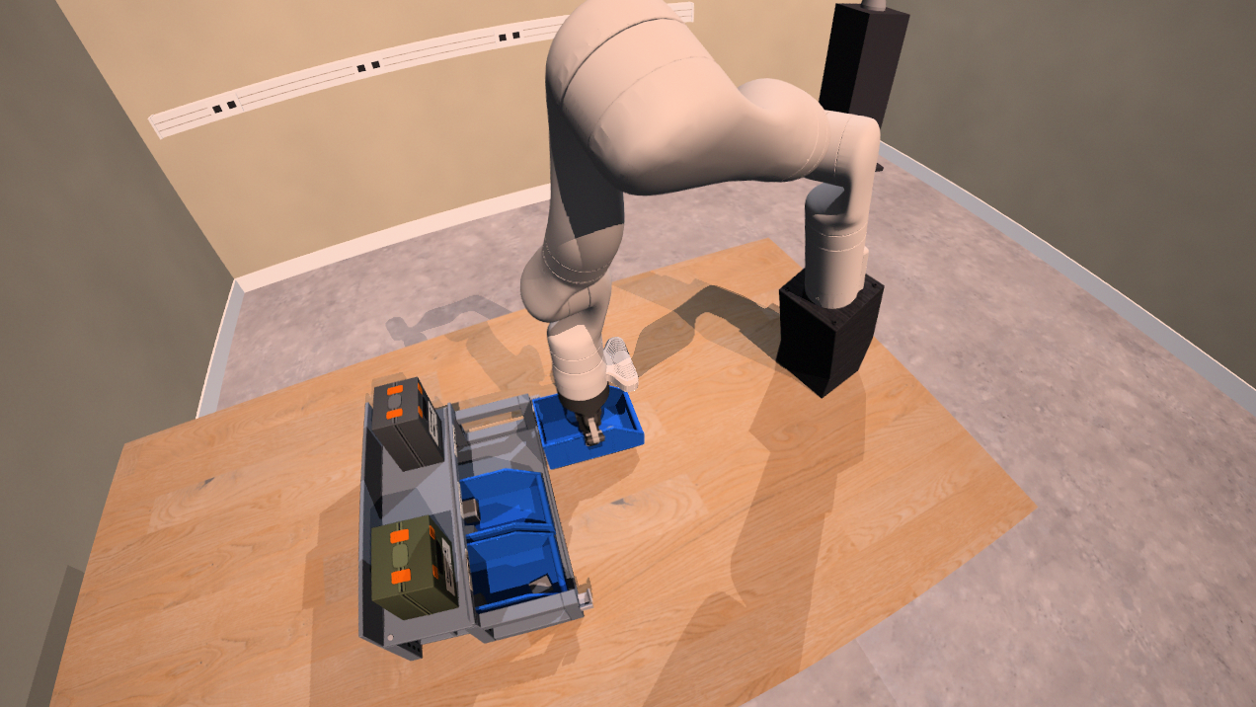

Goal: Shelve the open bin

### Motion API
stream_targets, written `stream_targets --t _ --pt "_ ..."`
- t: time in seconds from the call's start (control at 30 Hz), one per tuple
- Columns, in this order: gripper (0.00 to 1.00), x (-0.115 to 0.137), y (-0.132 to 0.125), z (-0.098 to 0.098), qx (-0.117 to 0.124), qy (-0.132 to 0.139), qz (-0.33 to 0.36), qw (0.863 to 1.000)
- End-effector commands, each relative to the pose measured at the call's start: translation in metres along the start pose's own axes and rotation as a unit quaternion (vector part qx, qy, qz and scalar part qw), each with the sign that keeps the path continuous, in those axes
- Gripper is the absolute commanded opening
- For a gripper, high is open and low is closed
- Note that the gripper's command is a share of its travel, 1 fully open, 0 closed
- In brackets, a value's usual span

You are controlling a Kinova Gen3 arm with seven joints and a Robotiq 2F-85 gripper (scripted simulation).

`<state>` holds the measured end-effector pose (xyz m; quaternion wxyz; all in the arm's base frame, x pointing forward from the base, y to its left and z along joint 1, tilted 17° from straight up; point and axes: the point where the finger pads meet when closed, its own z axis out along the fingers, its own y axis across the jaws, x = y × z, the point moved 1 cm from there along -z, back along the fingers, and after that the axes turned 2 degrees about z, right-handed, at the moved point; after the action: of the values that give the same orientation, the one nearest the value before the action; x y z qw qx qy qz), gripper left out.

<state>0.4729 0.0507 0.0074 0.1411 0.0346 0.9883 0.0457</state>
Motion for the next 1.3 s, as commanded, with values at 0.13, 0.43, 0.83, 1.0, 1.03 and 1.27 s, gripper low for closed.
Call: stream_targets --t 0.13,0.43,0.83,1.0,1.03,1.27 --pt "0.10 0.0010 -0.0002 -0.0009 0.000 -0.001 0.000 1.000" --pt "0.10 0.0015 -0.0002 -0.0007 0.000 -0.001 0.000 1.000" --pt "0.10 0.0025 -0.0004 -0.0009 0.000 -0.001 0.000 1.000" --pt "0.10 0.0042 -0.0003 0.0008 0.000 -0.001 0.000 1.000" --pt "0.10 0.0056 -0.0004 0.0023 0.000 -0.001 0.000 1.000" --pt "0.10 0.0098 -0.0006 0.0066 0.000 -0.001 0.000 1.000"
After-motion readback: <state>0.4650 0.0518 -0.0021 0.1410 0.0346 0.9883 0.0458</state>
